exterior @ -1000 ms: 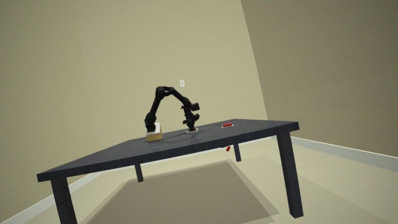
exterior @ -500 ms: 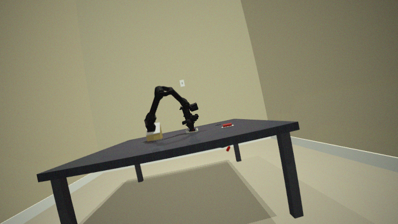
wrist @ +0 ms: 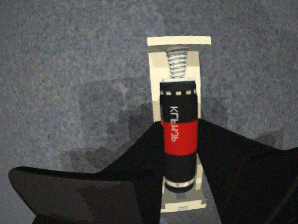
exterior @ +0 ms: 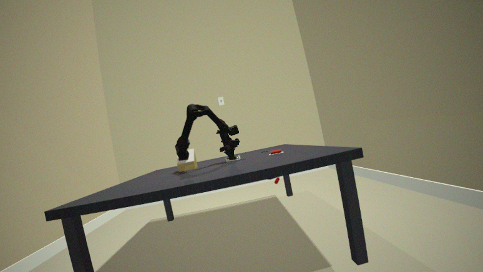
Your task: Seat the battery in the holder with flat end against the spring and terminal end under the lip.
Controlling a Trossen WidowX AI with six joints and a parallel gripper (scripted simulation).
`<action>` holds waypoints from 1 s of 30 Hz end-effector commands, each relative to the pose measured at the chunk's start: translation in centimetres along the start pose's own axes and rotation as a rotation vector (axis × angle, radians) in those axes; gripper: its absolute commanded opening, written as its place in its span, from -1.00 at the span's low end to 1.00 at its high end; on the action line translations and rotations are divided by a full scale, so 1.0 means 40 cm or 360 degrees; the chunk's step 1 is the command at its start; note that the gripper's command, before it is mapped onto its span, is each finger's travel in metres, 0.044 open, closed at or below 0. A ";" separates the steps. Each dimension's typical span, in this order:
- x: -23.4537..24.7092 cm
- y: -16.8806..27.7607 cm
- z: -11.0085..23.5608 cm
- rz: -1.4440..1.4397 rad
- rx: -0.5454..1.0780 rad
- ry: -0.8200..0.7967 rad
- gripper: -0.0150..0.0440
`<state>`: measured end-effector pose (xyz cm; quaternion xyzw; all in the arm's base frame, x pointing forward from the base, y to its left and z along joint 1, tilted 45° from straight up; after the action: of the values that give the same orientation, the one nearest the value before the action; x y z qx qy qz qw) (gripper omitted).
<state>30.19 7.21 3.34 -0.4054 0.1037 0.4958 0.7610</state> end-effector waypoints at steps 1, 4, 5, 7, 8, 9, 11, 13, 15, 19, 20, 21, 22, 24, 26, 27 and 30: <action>-0.004 0.013 0.001 -0.0003 -0.0010 -0.0001 -0.28; -0.005 0.015 0.001 -0.0003 -0.0011 -0.0002 -0.28; -0.005 0.014 0.001 -0.0003 -0.0011 -0.0003 -0.28; -0.005 0.014 0.002 -0.0002 -0.0010 -0.0004 -0.28; -0.005 0.014 0.002 -0.0003 -0.0011 -0.0004 -0.28; -0.005 0.014 0.002 -0.0003 -0.0011 -0.0005 -0.28; -0.005 0.014 0.002 -0.0003 -0.0011 -0.0005 -0.28; -0.005 0.014 0.002 -0.0003 -0.0011 -0.0005 -0.28; -0.005 0.014 0.002 -0.0003 -0.0011 -0.0005 -0.10; -0.005 0.014 0.003 -0.0003 -0.0011 -0.0005 0.07; -0.005 0.013 0.004 -0.0003 -0.0011 -0.0005 0.07; -0.005 0.013 0.007 -0.0003 -0.0011 -0.0006 0.07; -0.004 0.012 0.010 -0.0003 -0.0011 -0.0006 0.07; -0.004 0.010 0.019 -0.0003 -0.0010 -0.0007 0.07; -0.003 0.007 0.031 -0.0004 -0.0010 -0.0008 0.07; -0.003 0.006 0.036 -0.0004 -0.0010 -0.0009 0.07; -0.002 0.006 0.040 -0.0004 -0.0010 -0.0009 0.07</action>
<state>29.32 7.96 3.83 -0.4064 0.1050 0.4992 0.7580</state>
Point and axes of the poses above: the point midway between the two fingers, 35 mm back from their tips, its own z axis back along the fingers, its own x axis across the jaws, y = z × x, the point moved 10 cm from there along z, back along the fingers, and after that the axes turned 12 degrees about -z, right-handed, at the moved point
